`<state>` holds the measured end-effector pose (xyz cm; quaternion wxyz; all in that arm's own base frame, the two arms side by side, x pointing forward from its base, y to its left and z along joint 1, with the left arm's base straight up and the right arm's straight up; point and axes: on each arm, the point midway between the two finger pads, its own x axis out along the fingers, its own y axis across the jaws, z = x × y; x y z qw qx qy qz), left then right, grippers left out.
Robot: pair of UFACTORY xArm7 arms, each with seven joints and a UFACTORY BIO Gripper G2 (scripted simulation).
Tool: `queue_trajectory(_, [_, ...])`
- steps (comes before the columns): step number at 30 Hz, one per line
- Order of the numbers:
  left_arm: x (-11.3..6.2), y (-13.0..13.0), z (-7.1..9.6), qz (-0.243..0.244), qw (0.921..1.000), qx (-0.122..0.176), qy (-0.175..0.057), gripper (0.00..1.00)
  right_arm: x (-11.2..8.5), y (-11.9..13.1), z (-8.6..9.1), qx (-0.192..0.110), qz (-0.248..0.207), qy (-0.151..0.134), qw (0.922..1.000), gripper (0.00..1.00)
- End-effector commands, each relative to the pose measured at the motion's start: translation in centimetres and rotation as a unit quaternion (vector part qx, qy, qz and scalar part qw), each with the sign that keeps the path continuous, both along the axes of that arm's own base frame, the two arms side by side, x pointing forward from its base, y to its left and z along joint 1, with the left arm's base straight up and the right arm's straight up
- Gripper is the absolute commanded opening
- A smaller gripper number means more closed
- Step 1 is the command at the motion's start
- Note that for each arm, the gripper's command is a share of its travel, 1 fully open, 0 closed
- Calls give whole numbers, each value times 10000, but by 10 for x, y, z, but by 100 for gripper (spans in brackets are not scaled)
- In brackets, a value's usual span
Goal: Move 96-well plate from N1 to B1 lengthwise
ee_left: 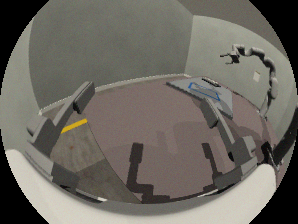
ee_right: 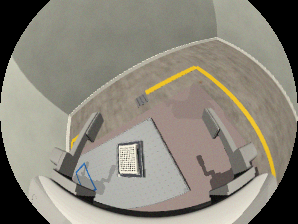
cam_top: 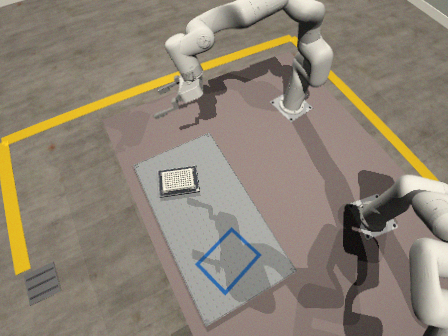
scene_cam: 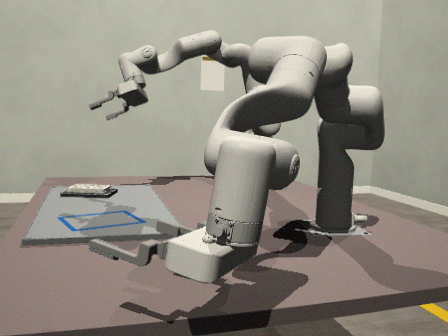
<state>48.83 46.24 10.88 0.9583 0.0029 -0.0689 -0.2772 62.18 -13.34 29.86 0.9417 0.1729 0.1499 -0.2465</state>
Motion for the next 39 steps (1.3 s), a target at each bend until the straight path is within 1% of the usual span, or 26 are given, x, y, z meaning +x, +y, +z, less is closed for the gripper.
queue_trajectory(1, [1, 1, 3, 0, 10000, 24, -16, 100, -14, -1, 2, 130, -234, 75, 9996, 100])
queue_trajectory(5, [1, 1, 3, 0, 10000, 24, -16, 100, -40, -1, 1, 395, -624, 289, 9969, 100])
queue_trajectory(8, [1, 1, 3, 0, 10000, 24, -16, 100, -61, 0, -1, 611, -921, 465, 9928, 100])
queue_trajectory(11, [1, 1, 3, 0, 10000, 24, -16, 100, -84, 3, -2, 842, -1214, 654, 9869, 100])
queue_trajectory(15, [1, 1, 3, 0, 10000, 24, -16, 100, -114, 9, -5, 1166, -1590, 922, 9760, 100])
queue_trajectory(17, [1, 1, 3, 0, 10000, 24, -16, 100, -114, 9, -5, 1166, -1590, 922, 9760, 100])
queue_trajectory(20, [1, 1, 3, 0, 10000, 24, -16, 100, -137, 16, -6, 1418, -1852, 1134, 9658, 100])
queue_trajectory(24, [1, 1, 3, 0, 10000, 24, -16, 100, -168, 26, -9, 1760, -2168, 1425, 9496, 100])
queue_trajectory(28, [1, 1, 3, 0, 10000, 24, -16, 100, -198, 39, -10, 2100, -2438, 1722, 9310, 100])
queue_trajectory(32, [1, 1, 3, 0, 10000, 24, -16, 100, -226, 54, -11, 2430, -2655, 2018, 9109, 100])
queue_trajectory(34, [1, 1, 3, 0, 10000, 24, -16, 100, -226, 54, -11, 2430, -2655, 2018, 9109, 100])
queue_trajectory(39, [1, 1, 3, 0, 10000, 24, -16, 100, -259, 73, -11, 2816, -2855, 2375, 8848, 100])
